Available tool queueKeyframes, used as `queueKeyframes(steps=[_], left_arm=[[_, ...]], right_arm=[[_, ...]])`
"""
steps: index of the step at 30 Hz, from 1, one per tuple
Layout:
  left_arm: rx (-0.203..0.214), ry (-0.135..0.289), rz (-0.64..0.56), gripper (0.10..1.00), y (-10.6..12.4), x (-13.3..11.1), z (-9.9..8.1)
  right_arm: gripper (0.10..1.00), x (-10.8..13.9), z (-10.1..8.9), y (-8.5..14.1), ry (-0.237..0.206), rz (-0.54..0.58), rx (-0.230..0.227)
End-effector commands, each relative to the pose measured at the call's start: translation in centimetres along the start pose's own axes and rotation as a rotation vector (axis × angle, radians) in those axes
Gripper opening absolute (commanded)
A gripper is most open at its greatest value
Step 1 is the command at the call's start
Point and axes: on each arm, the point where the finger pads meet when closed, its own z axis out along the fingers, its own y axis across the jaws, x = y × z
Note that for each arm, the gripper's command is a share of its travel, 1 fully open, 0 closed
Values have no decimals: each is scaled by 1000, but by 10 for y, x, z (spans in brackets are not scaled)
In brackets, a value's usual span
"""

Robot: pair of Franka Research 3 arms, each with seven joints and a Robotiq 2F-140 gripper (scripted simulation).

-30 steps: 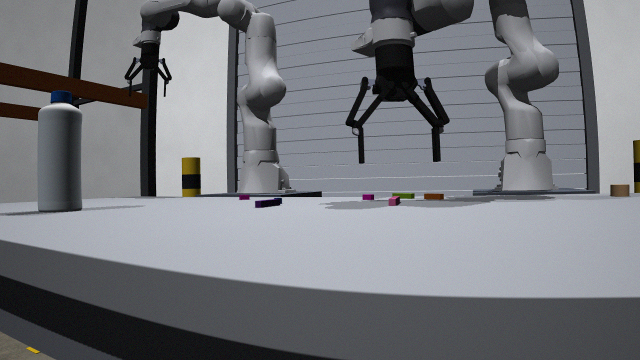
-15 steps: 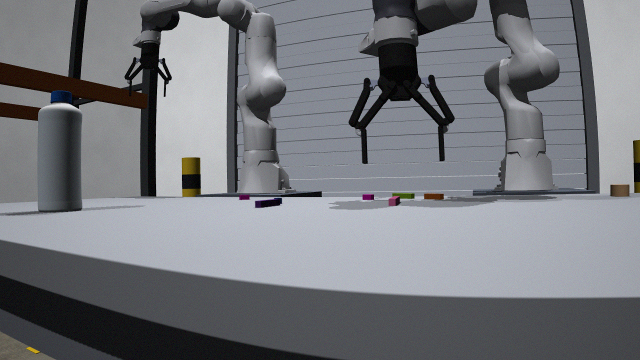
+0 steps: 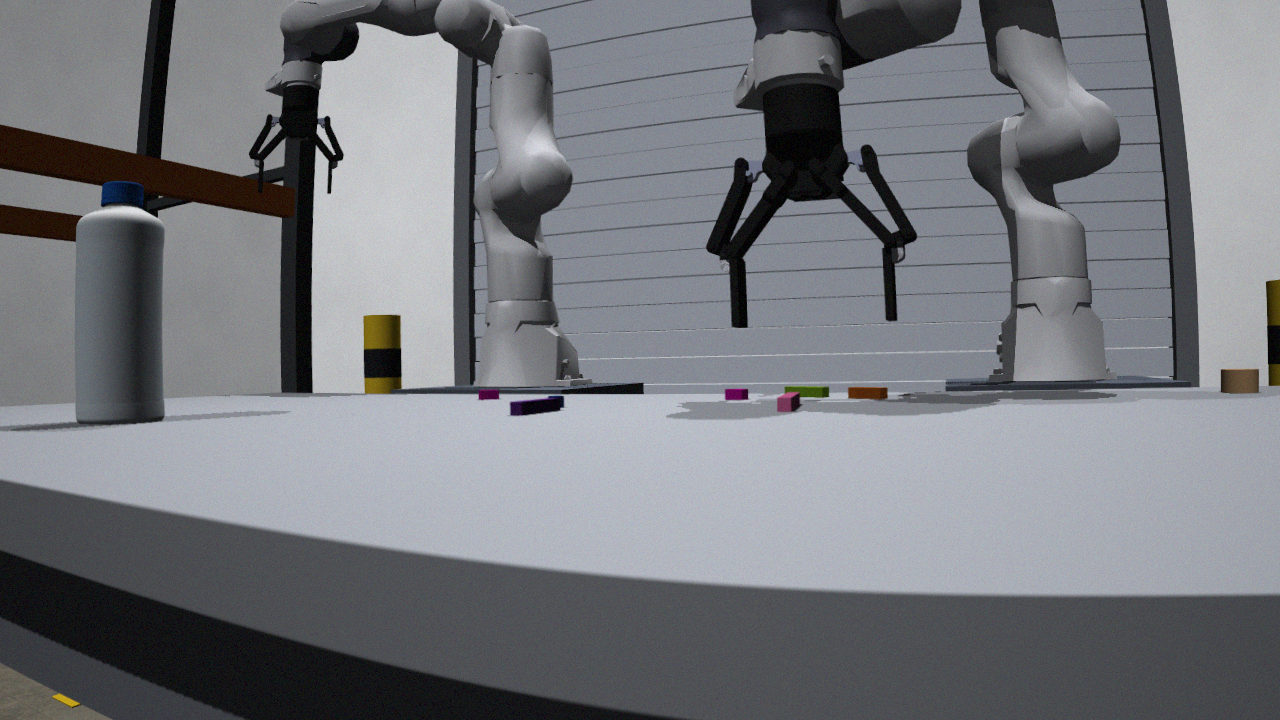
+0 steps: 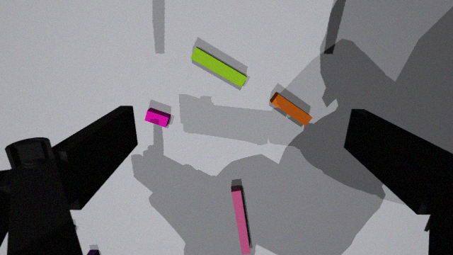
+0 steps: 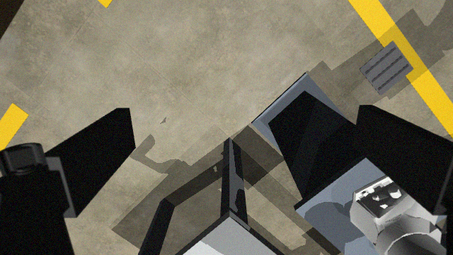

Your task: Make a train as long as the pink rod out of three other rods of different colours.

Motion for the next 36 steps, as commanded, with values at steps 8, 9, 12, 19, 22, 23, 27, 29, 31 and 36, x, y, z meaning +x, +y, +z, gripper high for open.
queueKeyframes(steps=[8,9,12,19,22,23,27,29,31,36], left_arm=[[14,3,266,1000,5,-3,-1],[14,3,281,1000,5,-3,-1],[14,3,325,1000,7,-4,-1],[14,2,428,1000,10,-5,-1],[14,2,468,1000,12,-6,-1],[14,2,483,1000,12,-6,-1],[14,1,542,1000,14,-7,-1],[14,1,571,1000,16,-7,-1],[14,1,600,1000,17,-7,-1],[14,0,674,1000,19,-8,-1]], right_arm=[[1000,-1,0,0,-2,6,-2],[1000,-1,0,0,-2,6,-2],[1000,-1,0,0,-2,6,-2],[1000,-1,0,0,-2,6,-2],[1000,-1,0,0,-2,6,-2],[1000,-1,0,0,-2,6,-2],[1000,-1,0,0,-2,6,-2],[1000,-1,0,0,-2,6,-2],[1000,-1,0,0,-2,6,-2],[1000,-1,0,0,-2,6,-2]])
